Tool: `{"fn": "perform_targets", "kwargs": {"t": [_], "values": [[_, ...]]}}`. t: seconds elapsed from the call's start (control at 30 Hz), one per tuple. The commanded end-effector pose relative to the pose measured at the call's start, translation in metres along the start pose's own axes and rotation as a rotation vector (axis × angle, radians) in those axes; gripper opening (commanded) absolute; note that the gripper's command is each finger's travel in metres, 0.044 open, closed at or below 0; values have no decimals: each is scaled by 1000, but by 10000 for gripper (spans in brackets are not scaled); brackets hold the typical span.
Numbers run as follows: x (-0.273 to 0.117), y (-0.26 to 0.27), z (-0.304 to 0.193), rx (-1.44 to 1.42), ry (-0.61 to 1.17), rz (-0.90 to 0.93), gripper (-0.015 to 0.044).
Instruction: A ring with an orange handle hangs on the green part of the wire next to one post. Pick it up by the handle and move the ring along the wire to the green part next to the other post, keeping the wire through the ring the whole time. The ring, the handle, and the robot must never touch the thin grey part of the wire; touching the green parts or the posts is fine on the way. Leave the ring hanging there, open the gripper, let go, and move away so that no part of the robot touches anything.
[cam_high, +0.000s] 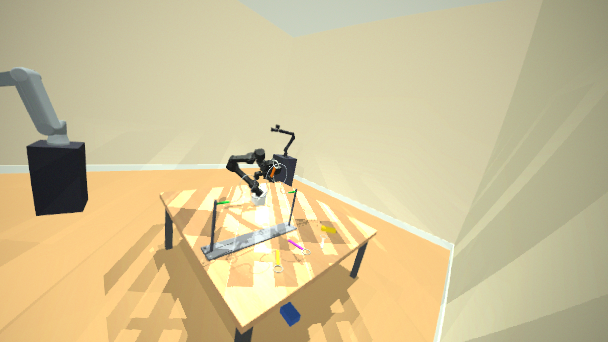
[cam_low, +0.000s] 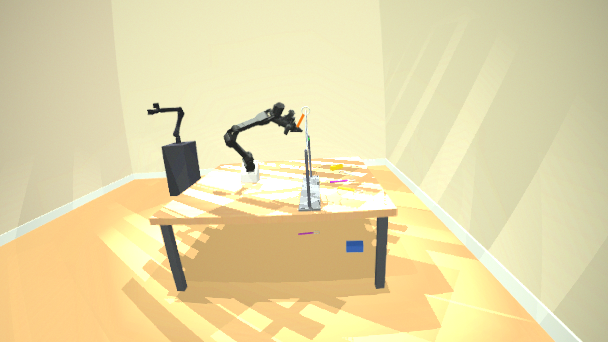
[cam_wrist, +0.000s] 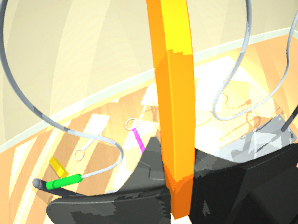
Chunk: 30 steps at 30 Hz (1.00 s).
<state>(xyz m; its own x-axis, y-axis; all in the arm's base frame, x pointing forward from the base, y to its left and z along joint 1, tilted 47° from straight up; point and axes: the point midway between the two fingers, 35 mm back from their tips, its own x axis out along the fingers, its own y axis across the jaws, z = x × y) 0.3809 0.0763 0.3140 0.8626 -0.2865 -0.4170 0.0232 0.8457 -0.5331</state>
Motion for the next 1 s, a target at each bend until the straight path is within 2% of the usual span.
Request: {"fn": "perform_targets", "kwargs": {"t": [0.0, 0.97], "values": [[0, -1, 0, -49, -6, -29, -150], [0, -13, 2, -363, -47, -205, -150]]}}
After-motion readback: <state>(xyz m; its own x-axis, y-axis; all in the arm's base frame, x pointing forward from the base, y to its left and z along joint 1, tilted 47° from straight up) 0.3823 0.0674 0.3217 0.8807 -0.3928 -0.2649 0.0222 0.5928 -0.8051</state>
